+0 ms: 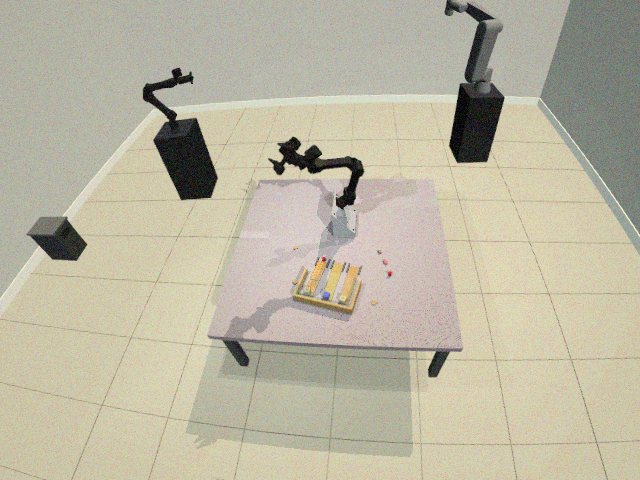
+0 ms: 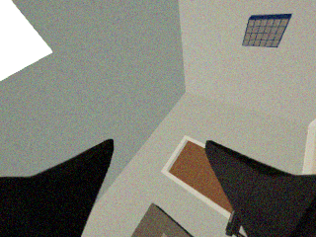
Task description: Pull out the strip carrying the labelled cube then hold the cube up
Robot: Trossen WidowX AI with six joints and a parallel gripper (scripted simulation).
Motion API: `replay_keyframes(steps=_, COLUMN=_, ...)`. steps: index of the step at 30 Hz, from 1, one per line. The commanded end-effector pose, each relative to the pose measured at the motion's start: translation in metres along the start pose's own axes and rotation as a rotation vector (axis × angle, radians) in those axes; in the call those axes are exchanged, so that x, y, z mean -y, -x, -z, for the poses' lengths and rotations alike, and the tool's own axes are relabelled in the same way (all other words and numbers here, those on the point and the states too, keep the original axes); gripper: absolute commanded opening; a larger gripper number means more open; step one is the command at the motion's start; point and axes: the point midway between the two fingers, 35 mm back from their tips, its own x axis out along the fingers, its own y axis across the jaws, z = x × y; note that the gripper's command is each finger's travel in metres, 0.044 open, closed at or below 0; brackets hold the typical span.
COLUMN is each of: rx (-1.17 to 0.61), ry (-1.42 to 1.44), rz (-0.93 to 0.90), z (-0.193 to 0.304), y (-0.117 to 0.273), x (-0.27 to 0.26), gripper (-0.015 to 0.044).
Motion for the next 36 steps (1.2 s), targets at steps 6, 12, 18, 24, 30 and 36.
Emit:
replay_keyframes(steps=6, rx=-0.347, ry=0.387, rz=0.238, z=0.098, y=0.070, x=0.094, gripper=0.0400)
replay_keyframes(steps=12, rx=-0.649, ry=0.629, rz=0.320, z=0.153, y=0.145, x=0.151, gripper=0.0400)
replay_keyframes(steps=18, rx=-0.976, ry=0.829, rz=0.329, z=0.190, y=0.236, x=0.197, gripper=0.0400)
replay_keyframes(steps=24, rx=-1.312, ry=0.976, rz=0.263, z=0.208, y=0.336, x=0.229, gripper=0.0400)
replay_keyframes(steps=30, rx=-1.611, ry=1.052, rz=0.134, z=0.208, y=0.428, x=0.245, gripper=0.0400)
replay_keyframes(steps=36, rx=-1.640, ry=1.057, rz=0.118, z=0.207, y=0.438, x=0.246, gripper=0.0400)
